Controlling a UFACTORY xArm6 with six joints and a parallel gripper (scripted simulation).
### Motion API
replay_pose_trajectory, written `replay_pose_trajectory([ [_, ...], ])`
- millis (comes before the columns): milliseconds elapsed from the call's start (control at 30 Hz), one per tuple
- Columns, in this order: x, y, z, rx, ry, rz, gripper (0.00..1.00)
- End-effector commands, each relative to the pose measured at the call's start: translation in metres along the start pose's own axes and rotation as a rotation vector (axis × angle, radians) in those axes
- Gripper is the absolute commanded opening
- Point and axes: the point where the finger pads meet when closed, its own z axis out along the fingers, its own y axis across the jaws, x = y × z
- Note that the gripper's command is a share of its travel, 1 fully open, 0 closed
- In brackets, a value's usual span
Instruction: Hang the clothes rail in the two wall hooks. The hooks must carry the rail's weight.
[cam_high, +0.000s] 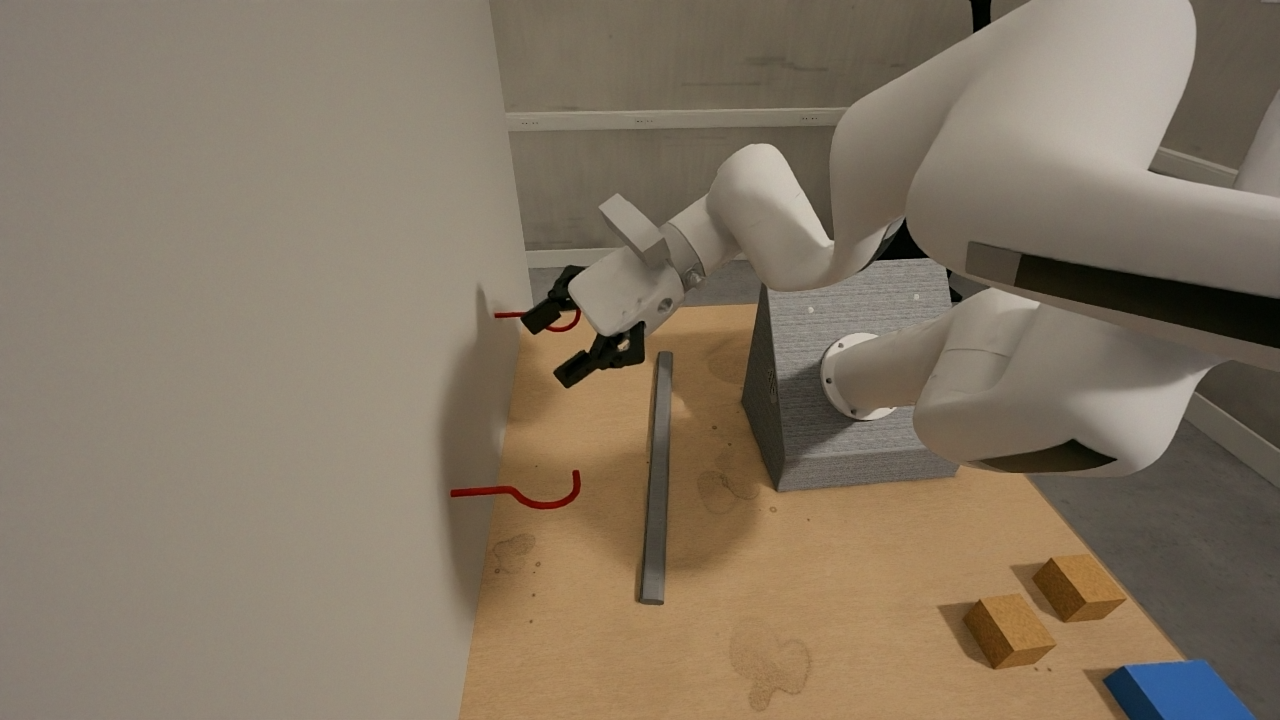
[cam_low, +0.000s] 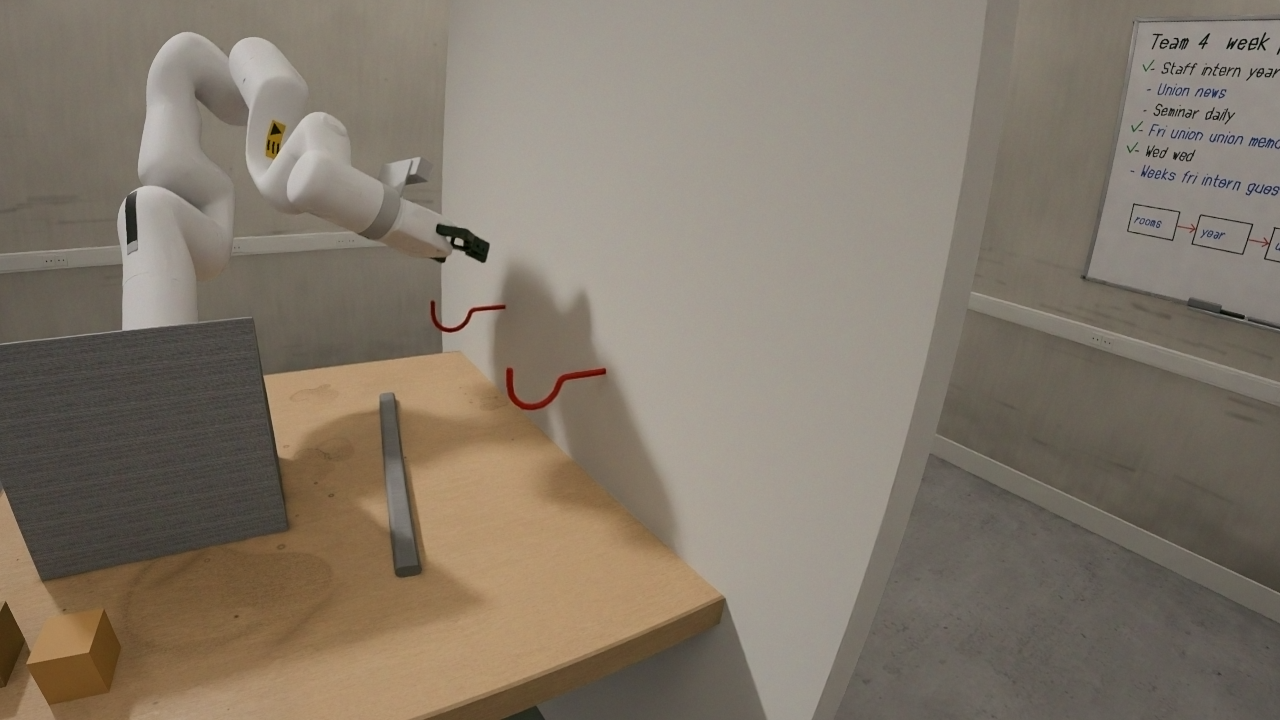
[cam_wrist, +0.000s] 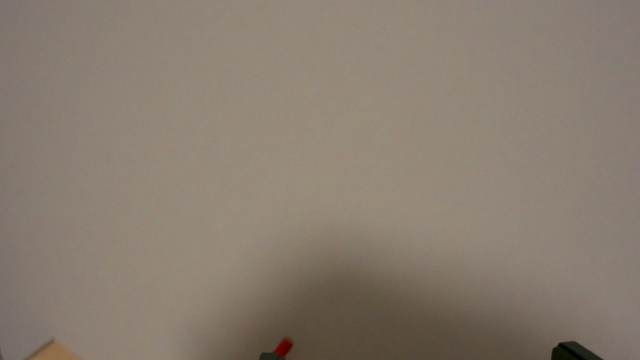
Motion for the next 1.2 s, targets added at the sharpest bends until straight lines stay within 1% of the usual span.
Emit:
replay_pose_trajectory([
  [0,-0.018,-0.005,0.001,0.045,-0.101,-0.056,1.0],
  [33,-0.023,-0.006,0.001,0.045,-0.102,-0.057,1.0],
  [100,-0.024,-0.006,0.001,0.045,-0.102,-0.057,1.0],
  [200,-0.038,-0.01,-0.001,0.083,-0.182,-0.104,1.0],
  [267,-0.043,-0.011,-0.001,0.084,-0.185,-0.105,1.0],
  [367,-0.057,-0.013,-0.004,0.123,-0.263,-0.154,1.0],
  [467,-0.061,-0.014,-0.005,0.125,-0.265,-0.156,1.0],
  [567,-0.075,-0.016,-0.01,0.166,-0.341,-0.207,1.0],
  [633,-0.078,-0.017,-0.011,0.167,-0.344,-0.209,1.0],
  [733,-0.092,-0.018,-0.017,0.21,-0.418,-0.262,1.0],
  [800,-0.095,-0.018,-0.018,0.212,-0.421,-0.264,1.0],
  [900,-0.108,-0.018,-0.025,0.256,-0.492,-0.319,1.0],
  [1033,-0.111,-0.018,-0.026,0.259,-0.496,-0.322,1.0],
  [1133,-0.123,-0.018,-0.034,0.305,-0.565,-0.378,1.0],
  [1167,-0.125,-0.018,-0.035,0.308,-0.569,-0.382,1.0],
])
